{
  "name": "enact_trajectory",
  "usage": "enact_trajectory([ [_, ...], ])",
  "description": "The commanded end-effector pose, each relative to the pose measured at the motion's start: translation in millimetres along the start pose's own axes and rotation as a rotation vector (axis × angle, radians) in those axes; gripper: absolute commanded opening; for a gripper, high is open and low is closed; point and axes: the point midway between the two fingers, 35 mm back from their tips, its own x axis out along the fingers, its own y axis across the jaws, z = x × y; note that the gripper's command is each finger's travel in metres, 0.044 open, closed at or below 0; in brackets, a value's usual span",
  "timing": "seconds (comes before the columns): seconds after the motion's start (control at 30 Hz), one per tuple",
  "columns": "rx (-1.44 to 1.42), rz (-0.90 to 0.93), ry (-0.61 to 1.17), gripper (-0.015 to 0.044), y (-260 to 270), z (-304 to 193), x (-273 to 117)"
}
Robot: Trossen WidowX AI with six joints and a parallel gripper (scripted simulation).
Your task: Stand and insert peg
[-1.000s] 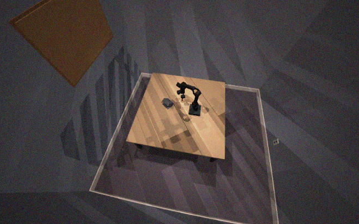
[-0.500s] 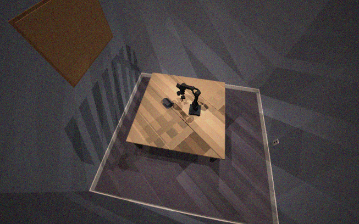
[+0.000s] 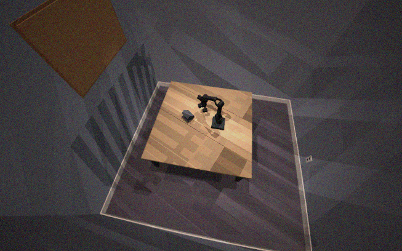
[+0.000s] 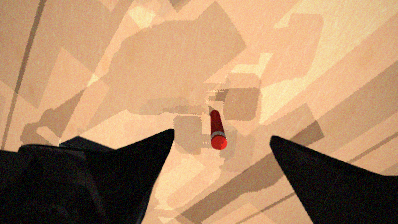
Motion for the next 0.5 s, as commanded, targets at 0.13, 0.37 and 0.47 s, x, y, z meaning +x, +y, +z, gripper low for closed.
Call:
enact_trajectory([
  [0.13,-0.002,0.002,0.006,0.044,0.8,-1.4,13.8],
  [0.37,-0.002,0.002,0.006,0.044,1.5,-2.0,25.0],
  [0.47,-0.002,0.002,0.006,0.044,1.9,-2.3,29.8],
])
